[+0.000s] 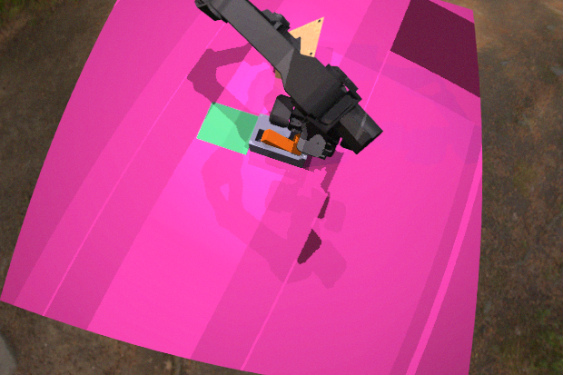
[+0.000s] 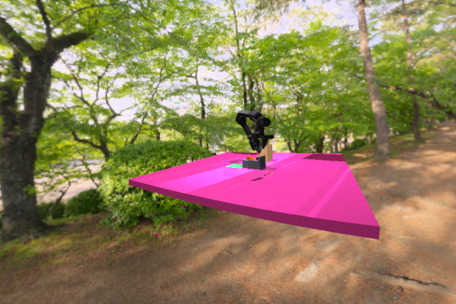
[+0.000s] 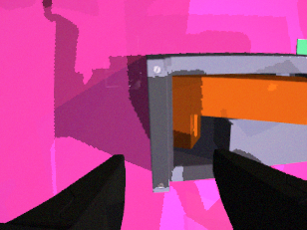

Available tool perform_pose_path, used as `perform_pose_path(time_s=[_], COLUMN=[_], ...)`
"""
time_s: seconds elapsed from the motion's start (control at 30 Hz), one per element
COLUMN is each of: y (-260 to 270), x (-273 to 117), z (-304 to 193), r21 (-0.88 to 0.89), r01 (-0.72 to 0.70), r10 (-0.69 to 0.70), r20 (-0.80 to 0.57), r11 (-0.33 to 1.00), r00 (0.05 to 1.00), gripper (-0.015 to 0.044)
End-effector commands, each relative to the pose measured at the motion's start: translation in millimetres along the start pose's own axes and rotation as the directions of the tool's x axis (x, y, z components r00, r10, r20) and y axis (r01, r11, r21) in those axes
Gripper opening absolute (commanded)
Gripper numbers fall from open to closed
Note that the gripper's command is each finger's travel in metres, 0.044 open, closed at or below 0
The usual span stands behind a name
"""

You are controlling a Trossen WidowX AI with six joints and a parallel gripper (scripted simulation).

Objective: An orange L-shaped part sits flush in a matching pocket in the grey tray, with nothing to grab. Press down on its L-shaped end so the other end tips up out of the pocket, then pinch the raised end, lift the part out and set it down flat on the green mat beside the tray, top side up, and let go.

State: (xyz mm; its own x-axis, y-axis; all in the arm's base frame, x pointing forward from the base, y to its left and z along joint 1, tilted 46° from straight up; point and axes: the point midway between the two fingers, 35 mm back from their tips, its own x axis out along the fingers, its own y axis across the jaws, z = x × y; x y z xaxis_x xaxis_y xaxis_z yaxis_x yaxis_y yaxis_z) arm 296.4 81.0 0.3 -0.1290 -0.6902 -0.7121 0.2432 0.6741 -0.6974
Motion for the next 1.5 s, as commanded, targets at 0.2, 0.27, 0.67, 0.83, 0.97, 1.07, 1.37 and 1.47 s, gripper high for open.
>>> perform_pose_path(time_s=[0.2, 0.27, 0.67, 0.83, 0.97, 1.07, 1.37, 1.47], y=[0.4, 0.4, 0.4, 0.4, 0.4, 0.4, 0.4, 0.3], x=[-0.2, -0.2, -0.2, -0.2, -0.2, -0.2, -0.2, 14.0], z=[0.3, 0.3, 0.3, 0.3, 0.3, 0.3, 0.3, 0.6], r21=[-0.003, -0.003, -0.003, -0.003, -0.003, -0.003, -0.003, 0.0], r01=[-0.002, -0.002, -0.002, -0.002, -0.002, -0.002, -0.002, 0.001], r10=[0.002, 0.002, 0.002, 0.002, 0.002, 0.002, 0.002, -0.001], r20=[0.003, 0.003, 0.003, 0.003, 0.003, 0.003, 0.003, -0.003], r11=[1.0, 1.0, 1.0, 1.0, 1.0, 1.0, 1.0, 1.0], r00=[1.0, 1.0, 1.0, 1.0, 1.0, 1.0, 1.0, 1.0], gripper=[0.018, 0.018, 0.018, 0.018, 0.018, 0.018, 0.018, 0.018])
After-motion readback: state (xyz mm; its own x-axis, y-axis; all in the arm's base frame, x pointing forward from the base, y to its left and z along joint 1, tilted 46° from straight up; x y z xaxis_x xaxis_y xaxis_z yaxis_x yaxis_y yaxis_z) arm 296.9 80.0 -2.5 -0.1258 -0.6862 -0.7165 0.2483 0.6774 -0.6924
